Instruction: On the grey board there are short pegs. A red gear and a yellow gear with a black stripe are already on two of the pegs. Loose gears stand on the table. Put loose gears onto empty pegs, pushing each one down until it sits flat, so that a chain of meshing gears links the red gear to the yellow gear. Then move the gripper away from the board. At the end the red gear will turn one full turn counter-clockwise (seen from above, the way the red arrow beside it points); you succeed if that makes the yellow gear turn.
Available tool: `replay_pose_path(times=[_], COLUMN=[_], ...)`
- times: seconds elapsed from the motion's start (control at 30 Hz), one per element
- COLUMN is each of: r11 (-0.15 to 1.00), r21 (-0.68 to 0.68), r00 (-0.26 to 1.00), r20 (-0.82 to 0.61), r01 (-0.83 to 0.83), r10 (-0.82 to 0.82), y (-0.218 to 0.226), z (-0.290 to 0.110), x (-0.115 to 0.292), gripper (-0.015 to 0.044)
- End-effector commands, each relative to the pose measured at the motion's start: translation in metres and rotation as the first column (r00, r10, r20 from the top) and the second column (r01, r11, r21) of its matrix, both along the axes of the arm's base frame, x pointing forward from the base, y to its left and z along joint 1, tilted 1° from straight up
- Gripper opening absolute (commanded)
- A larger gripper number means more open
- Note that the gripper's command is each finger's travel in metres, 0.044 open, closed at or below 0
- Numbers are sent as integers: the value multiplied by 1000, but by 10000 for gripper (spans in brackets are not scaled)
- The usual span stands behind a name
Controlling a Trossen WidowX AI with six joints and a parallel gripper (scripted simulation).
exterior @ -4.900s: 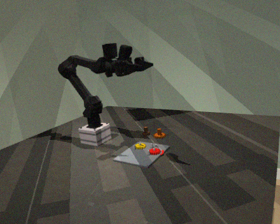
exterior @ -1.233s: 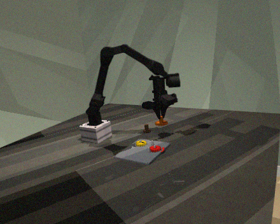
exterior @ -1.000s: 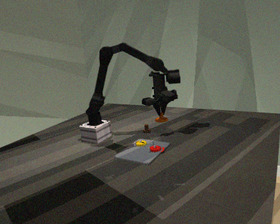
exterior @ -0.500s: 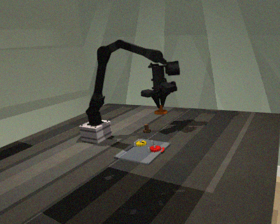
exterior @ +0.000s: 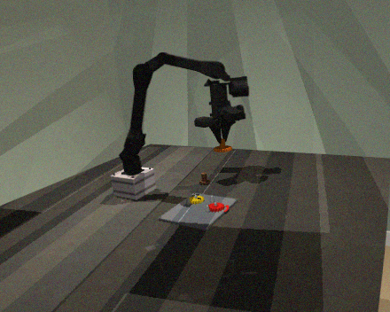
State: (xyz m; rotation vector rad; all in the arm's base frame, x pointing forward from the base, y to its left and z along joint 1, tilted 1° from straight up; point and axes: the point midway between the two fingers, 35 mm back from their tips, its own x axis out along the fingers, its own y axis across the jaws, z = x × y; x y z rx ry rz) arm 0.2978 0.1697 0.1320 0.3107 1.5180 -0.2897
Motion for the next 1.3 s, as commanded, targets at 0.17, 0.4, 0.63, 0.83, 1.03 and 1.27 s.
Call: replay_pose_path(times=[0.17,0.4,0.63,0.83,1.03,1.27], r11=[1000,1000,1000,1000,1000,1000], r21=[1,-1,-3,-4,-6,-8], r00=[1000,1000,1000,1000,1000,1000], r20=[0,1,1,2,2,2], r01=[-1,-1,-1,-1,-1,-1], r10=[1,1,1,1,1,1], y=[-18,-34,-51,-66,-81,-98], z=[-10,-20,-29,-37,-46,-55], x=[10,18,24,28,32,35], gripper=[0,0,0,0,0,0])
